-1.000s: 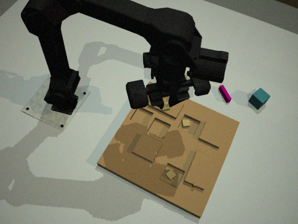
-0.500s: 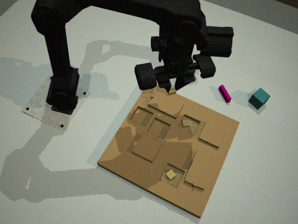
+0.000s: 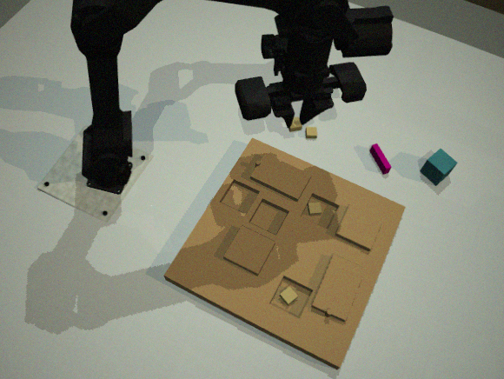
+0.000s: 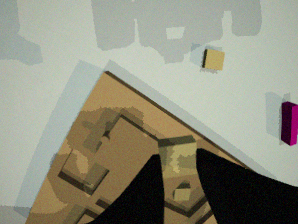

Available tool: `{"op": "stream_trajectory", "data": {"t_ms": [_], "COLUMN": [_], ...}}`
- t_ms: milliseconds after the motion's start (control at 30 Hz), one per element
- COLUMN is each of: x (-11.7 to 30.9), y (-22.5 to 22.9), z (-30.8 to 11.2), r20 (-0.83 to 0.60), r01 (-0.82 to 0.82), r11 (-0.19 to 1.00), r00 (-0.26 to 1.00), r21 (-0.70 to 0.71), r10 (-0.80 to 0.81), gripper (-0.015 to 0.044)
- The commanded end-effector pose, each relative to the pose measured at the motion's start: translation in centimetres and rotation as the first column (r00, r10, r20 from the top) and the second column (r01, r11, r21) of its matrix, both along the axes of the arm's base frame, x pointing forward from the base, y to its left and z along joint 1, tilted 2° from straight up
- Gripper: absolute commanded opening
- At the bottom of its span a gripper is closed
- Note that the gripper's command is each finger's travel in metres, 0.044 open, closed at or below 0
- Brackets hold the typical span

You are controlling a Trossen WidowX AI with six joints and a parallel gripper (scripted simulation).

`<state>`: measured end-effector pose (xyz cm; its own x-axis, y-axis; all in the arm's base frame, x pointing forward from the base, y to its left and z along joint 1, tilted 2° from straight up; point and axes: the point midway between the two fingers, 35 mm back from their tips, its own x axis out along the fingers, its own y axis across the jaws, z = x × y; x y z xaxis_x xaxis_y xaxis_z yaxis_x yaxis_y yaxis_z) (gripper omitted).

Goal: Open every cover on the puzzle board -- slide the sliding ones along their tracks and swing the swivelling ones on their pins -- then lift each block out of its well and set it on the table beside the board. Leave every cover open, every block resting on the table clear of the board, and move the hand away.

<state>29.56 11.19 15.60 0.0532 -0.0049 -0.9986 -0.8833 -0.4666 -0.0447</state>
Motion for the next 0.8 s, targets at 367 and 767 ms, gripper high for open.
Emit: {"op": "stream_trajectory", "data": {"t_ms": [367, 767], "x": [-1.4, -2.6], "y": [5.7, 8.6], "z": [-0.1, -0.3], "r20": [0.001, 0.000], "r01": [0.005, 0.004], "r11": [1.000, 1.000], "r00": [1.000, 1.000], "r21": [0.001, 0.004], "r10": [-0.005, -0.004], "gripper": [0.0080, 0.0080]}}
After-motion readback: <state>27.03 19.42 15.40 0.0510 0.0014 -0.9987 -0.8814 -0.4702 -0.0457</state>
